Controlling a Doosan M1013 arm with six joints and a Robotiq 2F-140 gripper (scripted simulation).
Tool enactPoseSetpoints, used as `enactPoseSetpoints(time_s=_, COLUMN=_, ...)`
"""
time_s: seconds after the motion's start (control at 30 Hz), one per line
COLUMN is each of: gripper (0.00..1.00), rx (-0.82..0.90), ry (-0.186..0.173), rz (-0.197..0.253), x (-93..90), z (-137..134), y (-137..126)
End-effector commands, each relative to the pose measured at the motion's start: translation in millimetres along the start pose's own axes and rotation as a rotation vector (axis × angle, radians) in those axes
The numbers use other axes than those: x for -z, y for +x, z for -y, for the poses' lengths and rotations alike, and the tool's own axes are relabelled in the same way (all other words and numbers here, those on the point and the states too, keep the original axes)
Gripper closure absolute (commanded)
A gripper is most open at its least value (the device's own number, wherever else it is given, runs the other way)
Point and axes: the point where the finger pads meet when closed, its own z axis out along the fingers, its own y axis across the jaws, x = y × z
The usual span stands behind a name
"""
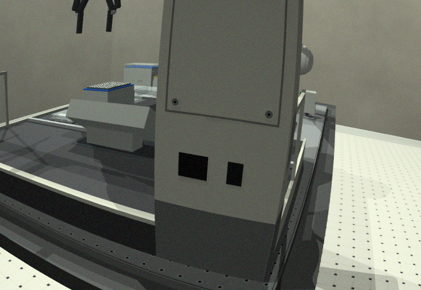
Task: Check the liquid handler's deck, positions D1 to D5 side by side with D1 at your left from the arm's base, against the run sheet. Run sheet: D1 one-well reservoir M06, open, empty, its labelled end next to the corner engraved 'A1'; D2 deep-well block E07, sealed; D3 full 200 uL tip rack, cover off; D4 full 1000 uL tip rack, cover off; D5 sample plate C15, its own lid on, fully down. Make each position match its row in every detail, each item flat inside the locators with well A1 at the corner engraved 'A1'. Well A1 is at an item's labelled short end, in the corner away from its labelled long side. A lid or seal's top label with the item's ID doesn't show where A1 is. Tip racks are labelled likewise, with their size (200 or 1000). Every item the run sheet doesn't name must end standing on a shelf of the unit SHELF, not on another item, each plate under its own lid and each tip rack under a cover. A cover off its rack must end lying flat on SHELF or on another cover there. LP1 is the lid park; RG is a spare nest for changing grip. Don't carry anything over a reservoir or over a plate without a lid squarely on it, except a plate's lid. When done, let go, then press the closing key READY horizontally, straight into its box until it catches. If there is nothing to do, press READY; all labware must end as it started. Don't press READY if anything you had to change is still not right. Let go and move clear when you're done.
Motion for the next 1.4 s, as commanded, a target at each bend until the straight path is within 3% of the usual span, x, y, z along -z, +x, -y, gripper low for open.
enactPoseSetpoints(time_s=0.0, gripper=0.34, rx=0.019, ry=-0.002, rz=-0.005, x=1.9, z=1.3, y=-4.2)
enactPoseSetpoints(time_s=0.1, gripper=0.34, rx=0.079, ry=-0.002, rz=-0.005, x=2.1, z=4.7, y=-14.7)
enactPoseSetpoints(time_s=0.87, gripper=0.34, rx=0.496, ry=-0.003, rz=-0.005, x=2.1, z=4.7, y=-14.7)
enactPoseSetpoints(time_s=1.37, gripper=0.34, rx=0.756, ry=-0.004, rz=-0.004, x=3.3, z=24.4, y=-76.6)
